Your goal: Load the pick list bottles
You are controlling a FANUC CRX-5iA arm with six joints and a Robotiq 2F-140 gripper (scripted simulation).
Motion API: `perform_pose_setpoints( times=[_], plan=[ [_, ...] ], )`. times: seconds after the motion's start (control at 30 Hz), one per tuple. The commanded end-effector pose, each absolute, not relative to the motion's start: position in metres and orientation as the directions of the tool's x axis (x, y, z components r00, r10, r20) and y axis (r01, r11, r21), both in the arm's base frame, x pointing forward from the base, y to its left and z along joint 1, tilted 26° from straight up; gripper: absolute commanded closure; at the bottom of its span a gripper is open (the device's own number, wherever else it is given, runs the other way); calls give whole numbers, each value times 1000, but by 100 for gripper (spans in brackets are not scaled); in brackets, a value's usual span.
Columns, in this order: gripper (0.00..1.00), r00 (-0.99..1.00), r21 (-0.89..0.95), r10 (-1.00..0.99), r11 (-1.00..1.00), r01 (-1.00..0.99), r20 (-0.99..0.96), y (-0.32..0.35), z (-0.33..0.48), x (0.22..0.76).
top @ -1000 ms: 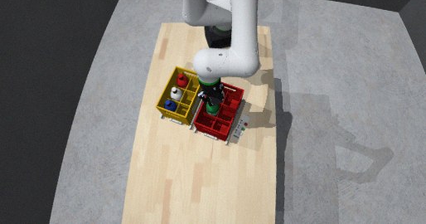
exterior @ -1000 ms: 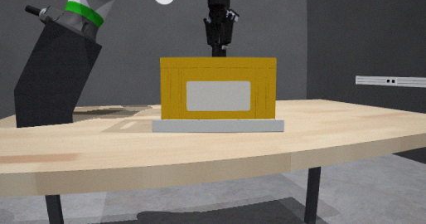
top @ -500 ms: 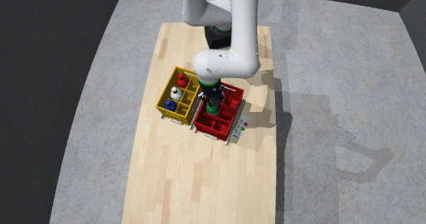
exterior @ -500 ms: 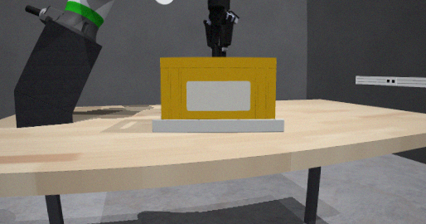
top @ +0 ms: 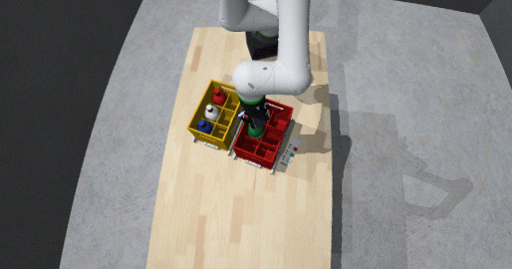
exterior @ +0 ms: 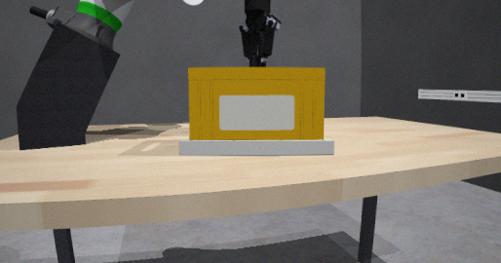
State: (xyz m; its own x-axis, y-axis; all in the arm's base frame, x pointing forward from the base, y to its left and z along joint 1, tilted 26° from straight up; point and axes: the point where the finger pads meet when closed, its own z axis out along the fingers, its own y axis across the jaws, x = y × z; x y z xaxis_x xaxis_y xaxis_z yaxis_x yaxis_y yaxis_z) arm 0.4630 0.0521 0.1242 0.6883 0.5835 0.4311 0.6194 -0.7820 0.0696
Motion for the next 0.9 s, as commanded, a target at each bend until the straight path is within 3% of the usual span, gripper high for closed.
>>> perform_pose_setpoints(
  times=[0.0,0.87],
  plan=[
    [90,688,71,583,-782,619,432,52,124,464],
    [90,688,71,583,-782,619,432,55,114,468]
  ],
)
